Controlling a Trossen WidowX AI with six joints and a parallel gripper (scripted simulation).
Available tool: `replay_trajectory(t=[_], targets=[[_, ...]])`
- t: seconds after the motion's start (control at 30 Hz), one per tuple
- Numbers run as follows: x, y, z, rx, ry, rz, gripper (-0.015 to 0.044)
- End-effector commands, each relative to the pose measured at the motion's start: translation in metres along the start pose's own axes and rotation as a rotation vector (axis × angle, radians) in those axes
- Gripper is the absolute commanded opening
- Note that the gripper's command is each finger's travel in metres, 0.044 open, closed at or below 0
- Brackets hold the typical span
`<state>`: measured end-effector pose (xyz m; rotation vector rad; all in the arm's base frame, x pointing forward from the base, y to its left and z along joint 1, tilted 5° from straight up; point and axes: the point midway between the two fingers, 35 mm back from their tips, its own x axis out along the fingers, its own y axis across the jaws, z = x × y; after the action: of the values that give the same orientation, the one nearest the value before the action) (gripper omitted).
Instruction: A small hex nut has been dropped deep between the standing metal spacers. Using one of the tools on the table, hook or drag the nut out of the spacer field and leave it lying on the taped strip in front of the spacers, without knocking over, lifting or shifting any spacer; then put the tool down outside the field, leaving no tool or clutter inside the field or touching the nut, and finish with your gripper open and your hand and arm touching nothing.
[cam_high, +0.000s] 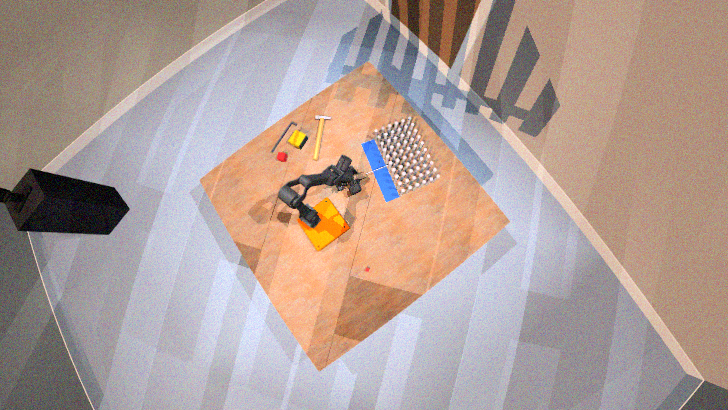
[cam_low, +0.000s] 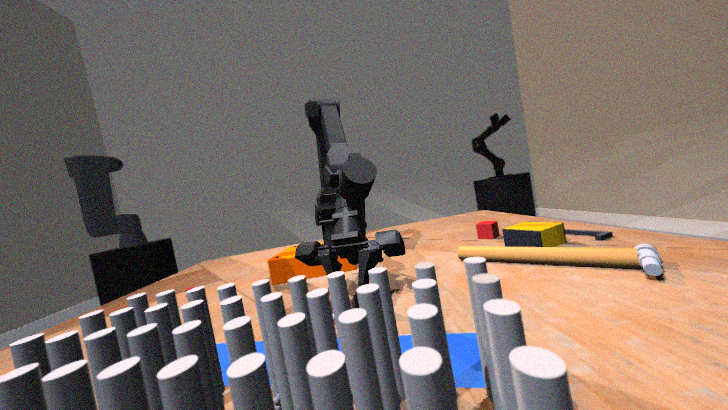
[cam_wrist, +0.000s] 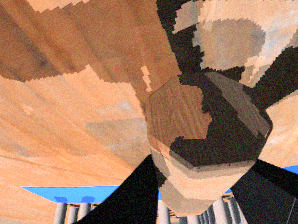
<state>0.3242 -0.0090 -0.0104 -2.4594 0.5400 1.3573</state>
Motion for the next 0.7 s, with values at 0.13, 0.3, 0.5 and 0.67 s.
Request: replay_trajectory(t=[0.13,0.3,0.5,0.67], targets=[[-0.003,0.001,0.006,0.001,0.003,0.005,0.0],[-0.005,0.001,0.009,0.001,0.002,0.005,0.0],[-0.008,0.001,0.013,0.001,0.002,0.005,0.0],[-0.01,0.001,0.016,0.001,0.002,0.005,0.0]])
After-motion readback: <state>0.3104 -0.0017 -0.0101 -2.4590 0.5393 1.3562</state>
